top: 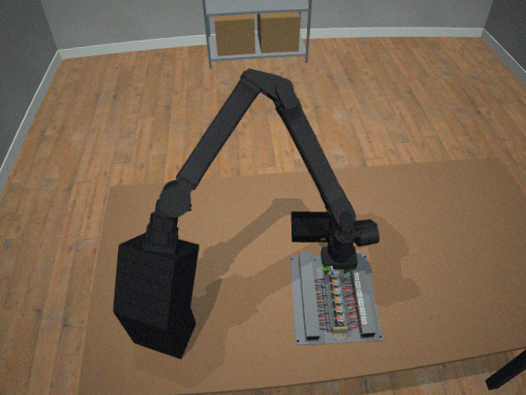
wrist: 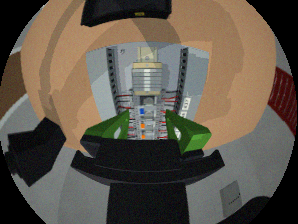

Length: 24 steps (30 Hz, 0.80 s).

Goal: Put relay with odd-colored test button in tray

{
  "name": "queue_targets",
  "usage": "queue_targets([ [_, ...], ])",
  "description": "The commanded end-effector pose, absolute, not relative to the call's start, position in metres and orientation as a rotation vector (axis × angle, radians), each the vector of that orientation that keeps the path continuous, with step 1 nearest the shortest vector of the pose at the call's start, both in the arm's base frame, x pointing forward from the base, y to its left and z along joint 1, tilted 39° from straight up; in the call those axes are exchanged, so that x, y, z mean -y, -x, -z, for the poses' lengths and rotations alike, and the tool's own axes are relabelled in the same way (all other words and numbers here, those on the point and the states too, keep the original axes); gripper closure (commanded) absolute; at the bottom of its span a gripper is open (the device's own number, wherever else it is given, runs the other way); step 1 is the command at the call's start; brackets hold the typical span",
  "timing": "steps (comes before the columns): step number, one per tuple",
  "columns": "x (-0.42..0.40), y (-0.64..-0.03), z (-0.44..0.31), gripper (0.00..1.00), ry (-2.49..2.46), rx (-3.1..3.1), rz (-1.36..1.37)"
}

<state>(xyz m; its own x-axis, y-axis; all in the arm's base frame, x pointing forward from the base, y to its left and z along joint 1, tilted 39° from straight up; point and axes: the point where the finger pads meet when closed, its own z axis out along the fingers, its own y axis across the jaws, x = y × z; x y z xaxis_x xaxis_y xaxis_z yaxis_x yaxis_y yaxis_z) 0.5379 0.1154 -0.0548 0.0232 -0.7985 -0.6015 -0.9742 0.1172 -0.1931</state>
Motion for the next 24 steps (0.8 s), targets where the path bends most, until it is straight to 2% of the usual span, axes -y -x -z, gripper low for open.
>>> queue_targets([
  [1, -0.110, -0.550, 0.040, 0.41, 1.697, -1.808, -0.358],
  [24, -0.127, -0.552, 0.059, 0.41, 1.712, -1.799, -0.367],
])
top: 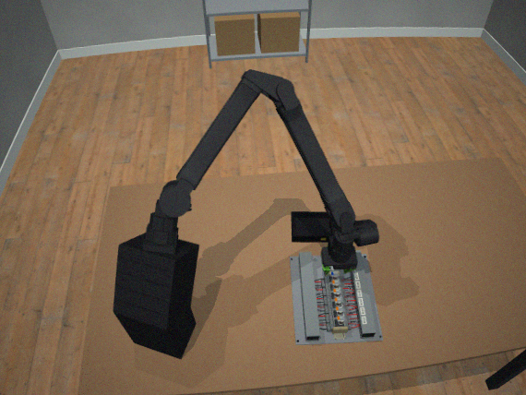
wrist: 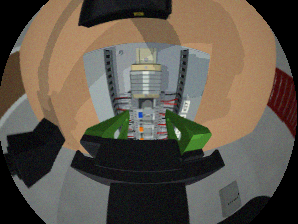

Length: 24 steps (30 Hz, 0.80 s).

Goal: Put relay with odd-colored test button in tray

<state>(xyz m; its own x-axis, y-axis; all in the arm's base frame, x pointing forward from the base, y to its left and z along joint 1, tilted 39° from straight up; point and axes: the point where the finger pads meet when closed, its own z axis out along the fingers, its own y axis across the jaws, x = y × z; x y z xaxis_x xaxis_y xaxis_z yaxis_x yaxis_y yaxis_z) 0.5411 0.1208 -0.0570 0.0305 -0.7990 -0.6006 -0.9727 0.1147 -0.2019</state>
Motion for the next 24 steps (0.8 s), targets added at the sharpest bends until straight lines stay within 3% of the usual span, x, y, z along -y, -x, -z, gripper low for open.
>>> queue_targets([
  [1, -0.128, -0.553, 0.060, 0.41, 1.712, -1.798, -0.368],
  [24, -0.134, -0.556, 0.077, 0.41, 1.704, -1.808, -0.368],
])
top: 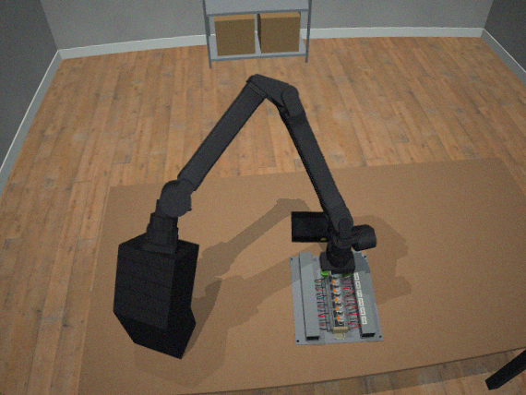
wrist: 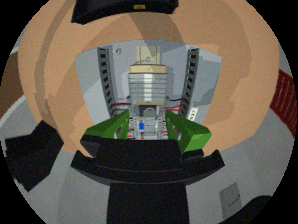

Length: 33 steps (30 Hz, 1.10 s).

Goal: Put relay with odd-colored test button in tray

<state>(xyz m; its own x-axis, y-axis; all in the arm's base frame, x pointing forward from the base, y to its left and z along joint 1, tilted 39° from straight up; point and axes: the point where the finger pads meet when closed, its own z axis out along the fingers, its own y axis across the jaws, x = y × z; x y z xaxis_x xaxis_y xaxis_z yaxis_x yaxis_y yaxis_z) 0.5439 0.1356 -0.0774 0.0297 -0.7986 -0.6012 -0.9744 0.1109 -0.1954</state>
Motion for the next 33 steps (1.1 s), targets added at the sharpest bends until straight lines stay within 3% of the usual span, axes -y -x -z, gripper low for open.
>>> queue_targets([
  [1, -0.1317, -0.5563, 0.0769, 0.41, 1.700, -1.811, -0.367],
  [33, -0.1234, -0.5580, 0.0776, 0.41, 1.685, -1.826, -0.363],
])
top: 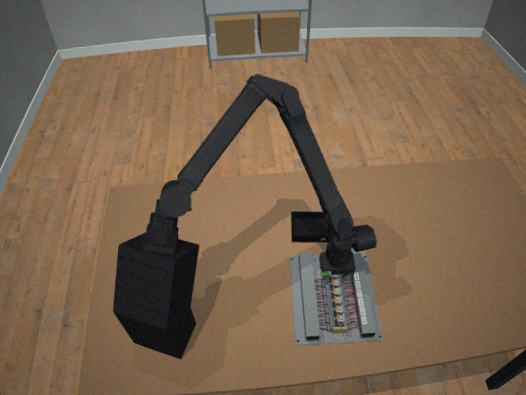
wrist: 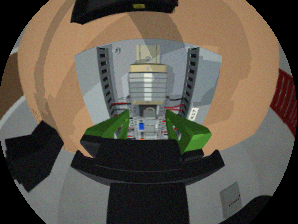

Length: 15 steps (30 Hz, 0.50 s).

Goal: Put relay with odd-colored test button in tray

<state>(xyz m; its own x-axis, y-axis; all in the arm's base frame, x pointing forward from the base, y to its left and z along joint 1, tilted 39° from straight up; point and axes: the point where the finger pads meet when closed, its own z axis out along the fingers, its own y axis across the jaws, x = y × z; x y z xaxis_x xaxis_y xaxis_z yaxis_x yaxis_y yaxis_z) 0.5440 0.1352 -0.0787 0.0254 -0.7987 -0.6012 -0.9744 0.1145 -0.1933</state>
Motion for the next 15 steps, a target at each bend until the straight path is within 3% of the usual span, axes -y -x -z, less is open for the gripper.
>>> queue_targets([
  [1, -0.1234, -0.5580, 0.0776, 0.41, 1.685, -1.826, -0.363],
  [15, -0.1225, -0.5588, 0.0780, 0.41, 1.685, -1.826, -0.362],
])
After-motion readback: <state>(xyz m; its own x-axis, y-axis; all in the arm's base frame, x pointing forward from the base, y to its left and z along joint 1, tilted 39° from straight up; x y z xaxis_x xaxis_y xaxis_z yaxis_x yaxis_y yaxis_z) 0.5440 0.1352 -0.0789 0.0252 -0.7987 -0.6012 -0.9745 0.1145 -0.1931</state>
